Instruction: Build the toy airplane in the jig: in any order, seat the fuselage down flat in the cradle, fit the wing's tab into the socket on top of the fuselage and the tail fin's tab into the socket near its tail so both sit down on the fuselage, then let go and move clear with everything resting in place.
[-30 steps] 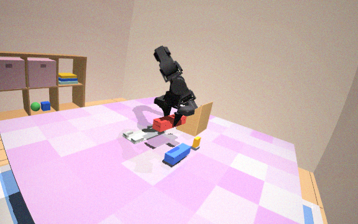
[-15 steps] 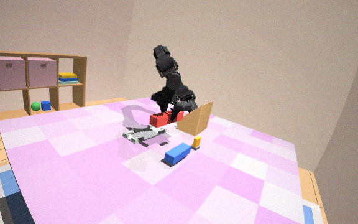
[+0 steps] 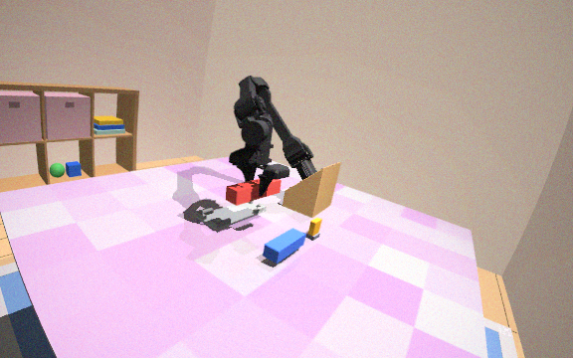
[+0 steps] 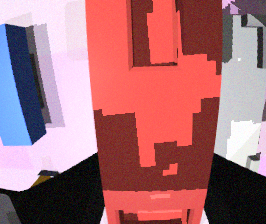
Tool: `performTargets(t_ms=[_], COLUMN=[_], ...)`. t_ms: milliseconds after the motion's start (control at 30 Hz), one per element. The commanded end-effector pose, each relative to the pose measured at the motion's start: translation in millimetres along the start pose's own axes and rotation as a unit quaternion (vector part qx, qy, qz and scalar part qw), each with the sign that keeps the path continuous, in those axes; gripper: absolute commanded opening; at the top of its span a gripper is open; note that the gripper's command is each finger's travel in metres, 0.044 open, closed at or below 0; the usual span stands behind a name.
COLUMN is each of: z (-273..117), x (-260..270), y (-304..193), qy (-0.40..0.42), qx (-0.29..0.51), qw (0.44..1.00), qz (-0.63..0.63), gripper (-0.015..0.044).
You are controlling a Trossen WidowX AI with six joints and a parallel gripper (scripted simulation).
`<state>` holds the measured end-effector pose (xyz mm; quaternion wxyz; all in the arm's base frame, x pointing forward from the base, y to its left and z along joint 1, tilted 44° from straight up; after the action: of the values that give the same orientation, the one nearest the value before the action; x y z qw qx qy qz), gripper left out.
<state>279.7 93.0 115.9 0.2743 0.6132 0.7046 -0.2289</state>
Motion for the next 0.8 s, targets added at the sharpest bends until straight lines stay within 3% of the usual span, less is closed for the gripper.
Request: performTargets(t_ms=[0, 767], z=[3.9, 30.2], x=[-11.6, -77.3], y=[-0.3, -9.3], qy=[0.0, -0.011], qx=[-0.003, -0.006], qw=[1.0, 1.0], qz=[-0.004, -0.023], gripper=[0.0, 0.0])
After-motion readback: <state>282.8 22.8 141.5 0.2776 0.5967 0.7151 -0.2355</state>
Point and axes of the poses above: the point midway between the two fingers, 35 mm back from their tips, its own z axis out along the fingers, its own x axis across the jaws, y = z × x, the point moved 9 cm from there along -z, back along the fingers, and after that the axes turned 7 degrees about -z, right-handed, at the moved point
